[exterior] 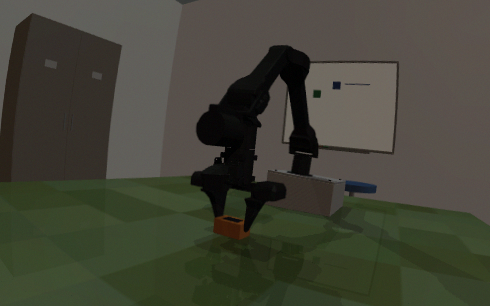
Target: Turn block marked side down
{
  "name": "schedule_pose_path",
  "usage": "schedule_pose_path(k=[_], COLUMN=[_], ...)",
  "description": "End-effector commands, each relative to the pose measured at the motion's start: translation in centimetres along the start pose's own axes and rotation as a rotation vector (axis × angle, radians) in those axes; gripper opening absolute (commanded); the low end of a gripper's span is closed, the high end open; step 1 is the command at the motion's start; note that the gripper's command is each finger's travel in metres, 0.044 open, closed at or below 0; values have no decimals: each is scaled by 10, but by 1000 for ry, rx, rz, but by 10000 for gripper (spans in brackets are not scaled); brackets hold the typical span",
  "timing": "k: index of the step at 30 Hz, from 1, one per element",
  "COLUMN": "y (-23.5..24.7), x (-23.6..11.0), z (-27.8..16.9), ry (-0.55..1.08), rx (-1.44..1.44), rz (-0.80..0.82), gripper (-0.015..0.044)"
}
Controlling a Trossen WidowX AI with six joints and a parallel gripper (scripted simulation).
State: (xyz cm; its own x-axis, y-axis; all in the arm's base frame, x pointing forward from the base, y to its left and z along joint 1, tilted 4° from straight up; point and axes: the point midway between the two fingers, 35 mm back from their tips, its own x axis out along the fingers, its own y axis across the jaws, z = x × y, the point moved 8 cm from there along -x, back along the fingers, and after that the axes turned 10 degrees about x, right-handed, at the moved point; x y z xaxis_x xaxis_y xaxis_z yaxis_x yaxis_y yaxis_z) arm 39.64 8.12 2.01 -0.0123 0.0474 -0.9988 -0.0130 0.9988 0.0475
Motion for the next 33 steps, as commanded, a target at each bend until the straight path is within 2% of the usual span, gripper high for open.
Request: schedule_pose_path(k=[1, 2, 7, 8, 15, 33], y=[0, 0, 0, 0, 0, -3], x=[0, 0, -25, -29, -29, -13], z=[0, 0, 0, 0, 0, -17], ry=[-1, -1, -1, -1, -11, -273], rx=[1, 1, 1, 1, 1, 0], rz=[1, 1, 1, 1, 3, 47], gripper=[149, 142, 11, 0, 0, 0])
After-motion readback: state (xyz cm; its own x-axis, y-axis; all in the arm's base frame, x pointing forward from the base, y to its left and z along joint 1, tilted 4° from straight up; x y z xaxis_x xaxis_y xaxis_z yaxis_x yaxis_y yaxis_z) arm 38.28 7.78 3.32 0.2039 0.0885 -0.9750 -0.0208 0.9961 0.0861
